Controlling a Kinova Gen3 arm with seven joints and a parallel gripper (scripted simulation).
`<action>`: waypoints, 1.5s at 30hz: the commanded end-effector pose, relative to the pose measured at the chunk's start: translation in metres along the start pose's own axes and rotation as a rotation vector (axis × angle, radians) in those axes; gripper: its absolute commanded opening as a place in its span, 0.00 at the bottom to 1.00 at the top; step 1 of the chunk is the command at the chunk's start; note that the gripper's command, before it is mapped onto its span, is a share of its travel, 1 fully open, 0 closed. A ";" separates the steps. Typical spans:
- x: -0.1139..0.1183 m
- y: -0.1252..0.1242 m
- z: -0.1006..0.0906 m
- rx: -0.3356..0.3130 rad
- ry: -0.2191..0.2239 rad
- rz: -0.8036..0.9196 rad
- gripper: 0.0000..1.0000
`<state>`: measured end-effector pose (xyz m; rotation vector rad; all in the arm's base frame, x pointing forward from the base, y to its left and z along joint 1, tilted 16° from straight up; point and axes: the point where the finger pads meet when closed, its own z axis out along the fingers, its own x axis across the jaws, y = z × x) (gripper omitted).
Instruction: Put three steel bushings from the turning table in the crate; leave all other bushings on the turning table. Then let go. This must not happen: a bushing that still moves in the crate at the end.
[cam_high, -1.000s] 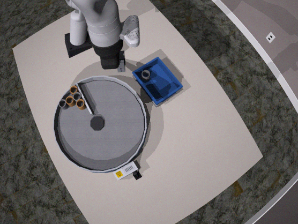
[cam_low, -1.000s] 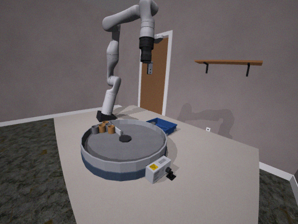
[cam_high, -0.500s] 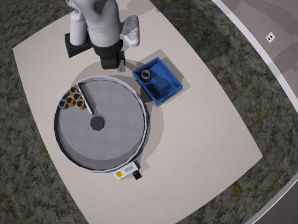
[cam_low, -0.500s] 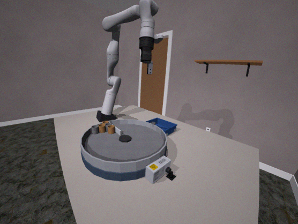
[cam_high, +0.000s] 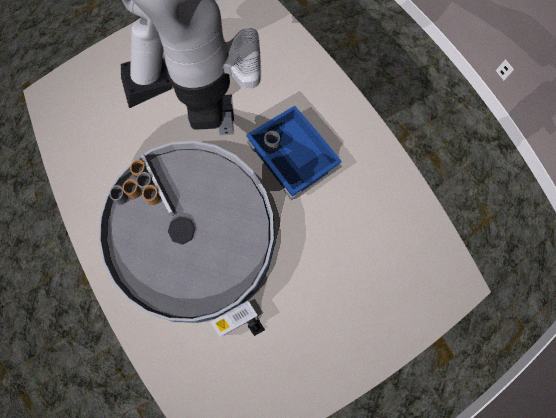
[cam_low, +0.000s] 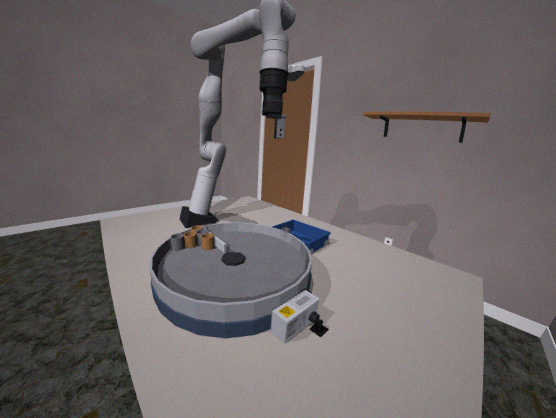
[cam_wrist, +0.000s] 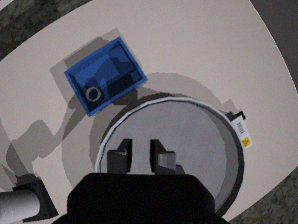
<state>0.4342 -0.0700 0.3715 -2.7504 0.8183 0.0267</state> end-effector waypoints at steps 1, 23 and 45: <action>0.000 0.000 -0.001 0.000 0.001 0.000 0.45; 0.000 0.000 -0.001 0.000 0.001 0.000 0.45; 0.003 0.043 0.034 0.000 0.000 0.039 0.45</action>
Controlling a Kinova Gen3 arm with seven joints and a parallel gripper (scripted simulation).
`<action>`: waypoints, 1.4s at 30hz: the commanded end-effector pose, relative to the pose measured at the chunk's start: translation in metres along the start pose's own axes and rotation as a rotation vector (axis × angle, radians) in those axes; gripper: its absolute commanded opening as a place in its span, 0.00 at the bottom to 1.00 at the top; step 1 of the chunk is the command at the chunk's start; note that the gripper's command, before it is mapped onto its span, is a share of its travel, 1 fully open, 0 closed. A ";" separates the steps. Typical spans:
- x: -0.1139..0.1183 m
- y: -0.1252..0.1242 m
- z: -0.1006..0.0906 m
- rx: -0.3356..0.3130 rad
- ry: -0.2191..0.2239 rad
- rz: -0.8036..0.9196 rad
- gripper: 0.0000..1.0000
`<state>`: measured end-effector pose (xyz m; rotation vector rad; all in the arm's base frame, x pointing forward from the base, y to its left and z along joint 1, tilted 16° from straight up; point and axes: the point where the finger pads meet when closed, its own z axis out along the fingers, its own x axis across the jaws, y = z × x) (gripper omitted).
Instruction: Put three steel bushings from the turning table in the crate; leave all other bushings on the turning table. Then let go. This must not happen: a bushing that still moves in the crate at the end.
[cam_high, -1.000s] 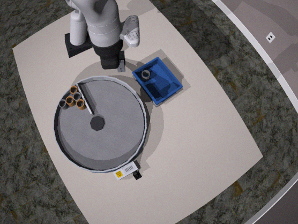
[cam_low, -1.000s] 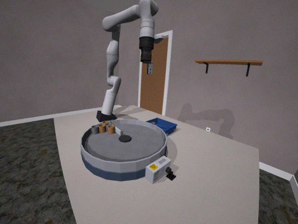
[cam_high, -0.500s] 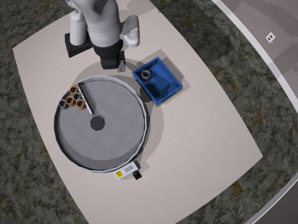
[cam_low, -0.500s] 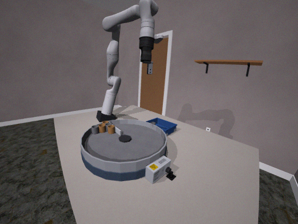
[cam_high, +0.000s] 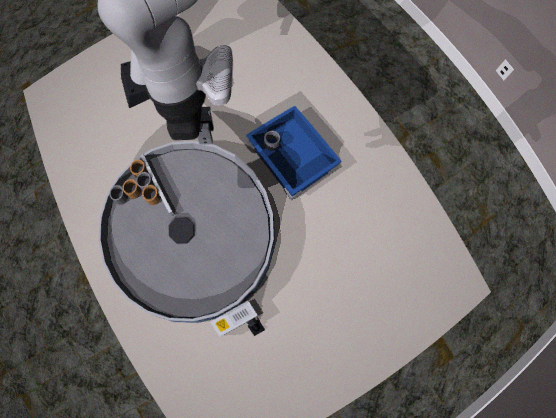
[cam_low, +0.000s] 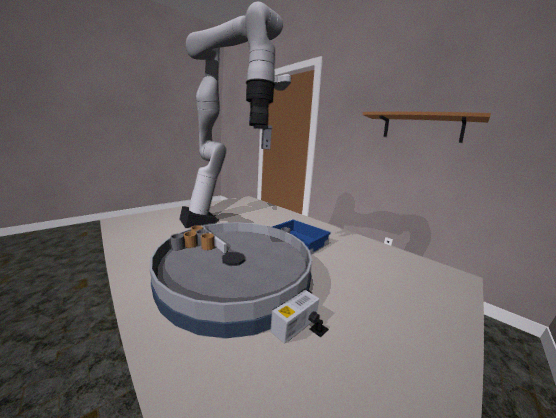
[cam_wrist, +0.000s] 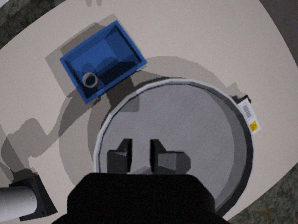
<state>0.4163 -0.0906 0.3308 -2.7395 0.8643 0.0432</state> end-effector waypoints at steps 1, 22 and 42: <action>0.003 0.006 0.001 0.005 0.006 0.005 0.45; 0.005 0.048 0.035 0.001 0.001 0.050 0.45; 0.003 0.092 0.073 0.005 -0.015 0.108 0.45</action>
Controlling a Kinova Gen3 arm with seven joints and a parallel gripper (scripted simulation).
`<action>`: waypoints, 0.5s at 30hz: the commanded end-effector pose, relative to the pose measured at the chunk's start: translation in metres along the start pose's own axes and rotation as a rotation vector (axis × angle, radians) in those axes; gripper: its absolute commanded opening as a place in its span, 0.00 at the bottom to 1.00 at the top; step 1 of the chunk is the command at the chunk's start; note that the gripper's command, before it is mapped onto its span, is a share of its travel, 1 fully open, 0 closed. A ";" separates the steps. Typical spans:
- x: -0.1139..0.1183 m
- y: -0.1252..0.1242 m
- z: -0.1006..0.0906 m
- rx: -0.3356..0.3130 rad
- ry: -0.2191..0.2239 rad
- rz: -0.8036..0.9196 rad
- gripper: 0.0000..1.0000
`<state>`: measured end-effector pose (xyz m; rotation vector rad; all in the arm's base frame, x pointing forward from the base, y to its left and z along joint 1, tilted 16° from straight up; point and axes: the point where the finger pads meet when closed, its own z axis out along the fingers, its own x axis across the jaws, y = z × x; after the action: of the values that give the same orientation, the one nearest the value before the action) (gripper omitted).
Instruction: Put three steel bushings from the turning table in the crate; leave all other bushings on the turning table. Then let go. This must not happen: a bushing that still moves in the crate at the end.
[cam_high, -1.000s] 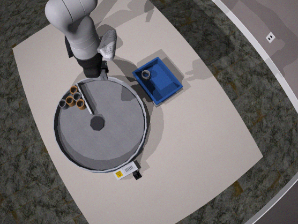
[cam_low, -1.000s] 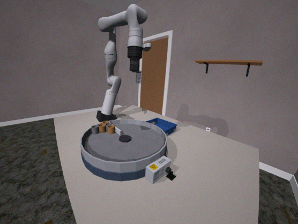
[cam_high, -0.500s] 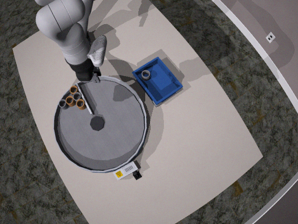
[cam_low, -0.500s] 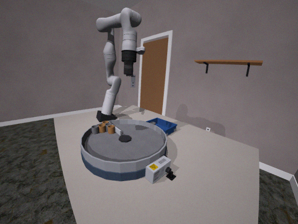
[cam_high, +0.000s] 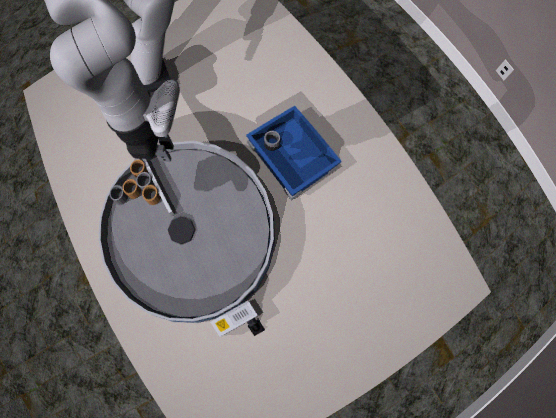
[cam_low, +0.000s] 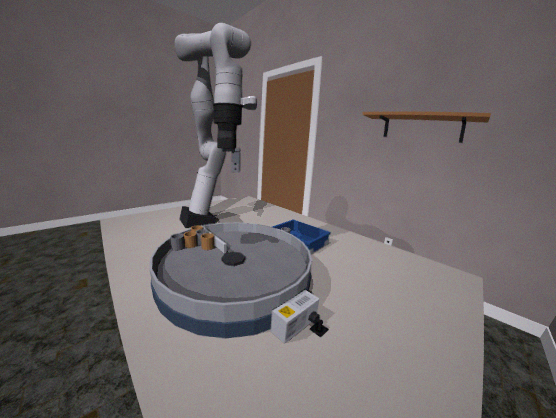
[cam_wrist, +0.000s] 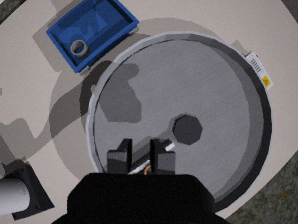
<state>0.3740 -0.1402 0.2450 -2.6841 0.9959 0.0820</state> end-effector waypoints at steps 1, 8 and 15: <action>0.003 0.016 0.013 -0.001 0.001 0.015 0.45; 0.008 0.042 0.033 -0.001 0.000 0.038 0.45; 0.008 0.042 0.033 -0.001 0.000 0.038 0.45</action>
<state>0.3544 -0.1626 0.2043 -2.6591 1.0540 0.1003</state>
